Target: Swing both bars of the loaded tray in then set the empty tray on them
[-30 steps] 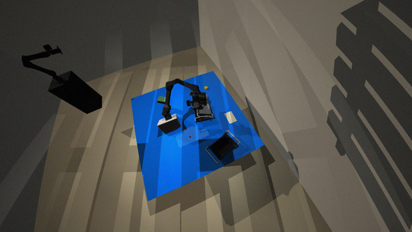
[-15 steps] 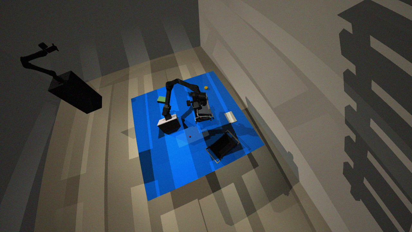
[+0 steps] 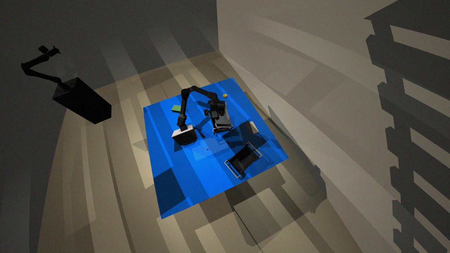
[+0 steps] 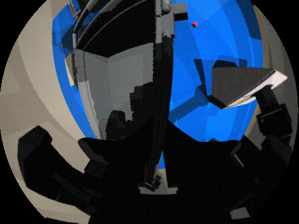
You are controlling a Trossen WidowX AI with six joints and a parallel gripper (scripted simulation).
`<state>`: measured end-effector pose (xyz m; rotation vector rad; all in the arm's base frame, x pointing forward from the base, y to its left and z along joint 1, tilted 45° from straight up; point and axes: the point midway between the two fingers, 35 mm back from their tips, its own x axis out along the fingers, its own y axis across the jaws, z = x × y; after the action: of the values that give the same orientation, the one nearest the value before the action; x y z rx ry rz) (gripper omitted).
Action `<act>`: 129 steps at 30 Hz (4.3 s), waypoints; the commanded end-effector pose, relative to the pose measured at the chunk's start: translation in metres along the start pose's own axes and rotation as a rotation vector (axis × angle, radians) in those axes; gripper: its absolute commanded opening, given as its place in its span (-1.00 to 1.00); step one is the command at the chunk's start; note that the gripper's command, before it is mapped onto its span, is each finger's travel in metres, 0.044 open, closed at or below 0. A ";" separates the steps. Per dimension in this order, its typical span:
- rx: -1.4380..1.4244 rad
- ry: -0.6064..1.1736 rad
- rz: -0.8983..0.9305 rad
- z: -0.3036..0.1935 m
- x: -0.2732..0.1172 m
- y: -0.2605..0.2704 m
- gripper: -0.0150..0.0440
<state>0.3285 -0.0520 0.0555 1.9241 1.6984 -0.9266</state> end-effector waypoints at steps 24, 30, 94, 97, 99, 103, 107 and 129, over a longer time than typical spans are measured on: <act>-0.007 -0.004 0.017 0.001 0.033 0.005 -0.49; -0.007 -0.003 0.017 0.001 0.045 0.005 -0.49; -0.007 -0.001 0.016 0.000 0.064 -0.007 -0.49; -0.007 -0.001 0.016 0.000 0.064 -0.007 -0.49; -0.007 -0.001 0.016 0.000 0.064 -0.007 -0.49; -0.007 -0.001 0.016 0.000 0.064 -0.007 -0.49; -0.007 -0.001 0.016 0.000 0.064 -0.007 -0.49; -0.007 0.000 0.016 0.001 0.070 -0.011 -0.49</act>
<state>0.3239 -0.0052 0.0080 1.9310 1.6617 -0.9054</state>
